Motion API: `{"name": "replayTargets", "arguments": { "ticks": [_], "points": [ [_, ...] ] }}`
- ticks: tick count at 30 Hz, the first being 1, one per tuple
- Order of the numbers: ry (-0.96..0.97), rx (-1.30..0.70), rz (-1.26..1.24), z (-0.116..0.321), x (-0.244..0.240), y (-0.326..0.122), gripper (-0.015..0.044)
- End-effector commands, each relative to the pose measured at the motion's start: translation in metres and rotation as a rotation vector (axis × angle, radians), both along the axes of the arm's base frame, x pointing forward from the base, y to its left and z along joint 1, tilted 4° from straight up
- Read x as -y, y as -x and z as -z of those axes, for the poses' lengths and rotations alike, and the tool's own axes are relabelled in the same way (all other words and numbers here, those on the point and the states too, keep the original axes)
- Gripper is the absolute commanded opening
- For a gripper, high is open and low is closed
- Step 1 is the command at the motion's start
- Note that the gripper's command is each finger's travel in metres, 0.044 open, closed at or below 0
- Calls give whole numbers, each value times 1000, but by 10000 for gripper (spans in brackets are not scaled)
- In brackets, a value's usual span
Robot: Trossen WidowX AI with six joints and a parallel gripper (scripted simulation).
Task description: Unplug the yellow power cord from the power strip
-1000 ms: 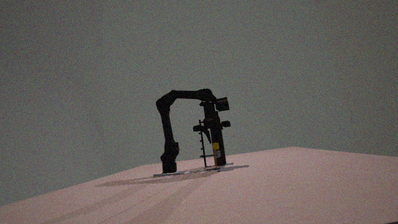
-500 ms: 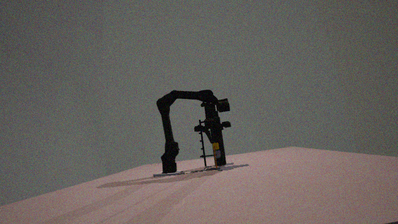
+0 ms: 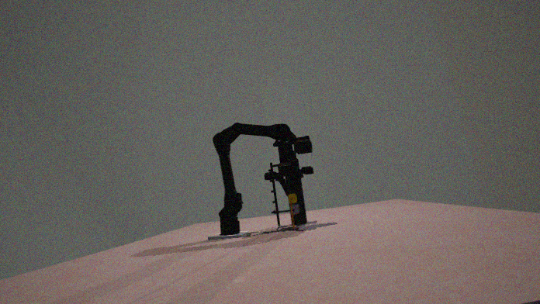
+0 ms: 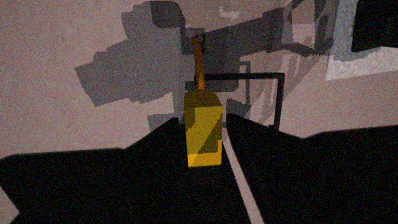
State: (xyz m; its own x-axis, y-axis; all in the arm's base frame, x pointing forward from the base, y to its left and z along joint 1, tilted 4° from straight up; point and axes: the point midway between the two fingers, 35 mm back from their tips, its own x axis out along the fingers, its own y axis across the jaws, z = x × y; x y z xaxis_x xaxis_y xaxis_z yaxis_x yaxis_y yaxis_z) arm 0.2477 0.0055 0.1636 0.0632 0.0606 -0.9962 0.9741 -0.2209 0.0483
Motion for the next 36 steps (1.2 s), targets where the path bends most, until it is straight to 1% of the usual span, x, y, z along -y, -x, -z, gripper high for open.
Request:
{"name": "replayTargets", "arguments": {
  "ticks": [1,3,7,15,36],
  "points": [
    [4,-2,6,6,0,0,160],
    [4,-2,6,6,0,0,160],
    [0,-2,0,4,0,0,55],
    [0,-2,0,4,0,0,2],
    [5,-3,2,6,30,4,0]
  ]
}}
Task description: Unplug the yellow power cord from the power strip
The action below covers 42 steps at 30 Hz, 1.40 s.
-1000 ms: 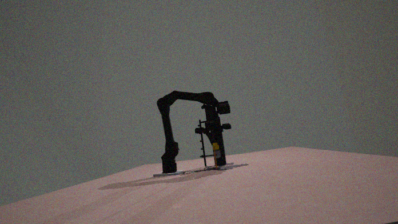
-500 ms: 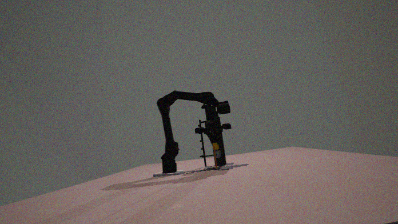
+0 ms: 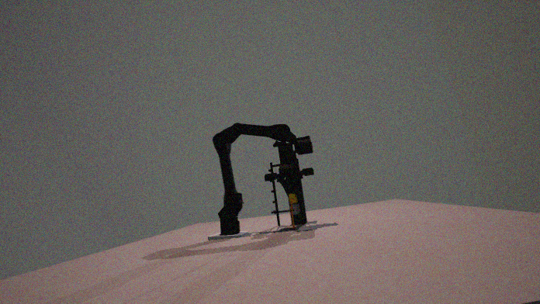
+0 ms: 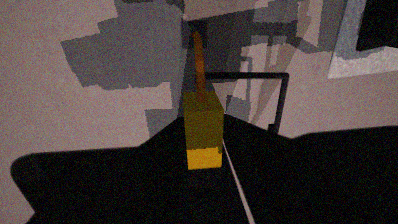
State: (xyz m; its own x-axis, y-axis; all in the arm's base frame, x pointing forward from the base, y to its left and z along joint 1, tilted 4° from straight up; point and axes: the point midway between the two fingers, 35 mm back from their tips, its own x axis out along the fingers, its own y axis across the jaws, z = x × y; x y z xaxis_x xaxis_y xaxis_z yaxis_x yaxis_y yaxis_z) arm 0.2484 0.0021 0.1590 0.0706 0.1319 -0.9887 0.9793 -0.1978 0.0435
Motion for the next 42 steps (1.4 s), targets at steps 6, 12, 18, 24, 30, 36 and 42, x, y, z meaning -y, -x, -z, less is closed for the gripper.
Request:
{"name": "replayTargets", "arguments": {
  "ticks": [6,12,18,24,30,36,42],
  "points": [
    [76,-13,30,2,36,8,0],
    [77,-13,33,2,34,8,79],
    [77,-13,33,2,33,8,236],
    [78,-13,33,1,38,8,394],
    [81,-14,33,-5,85,19,440],
    [82,-14,33,-6,92,22,440],
    [82,-14,33,-6,92,22,440]
  ]
}}
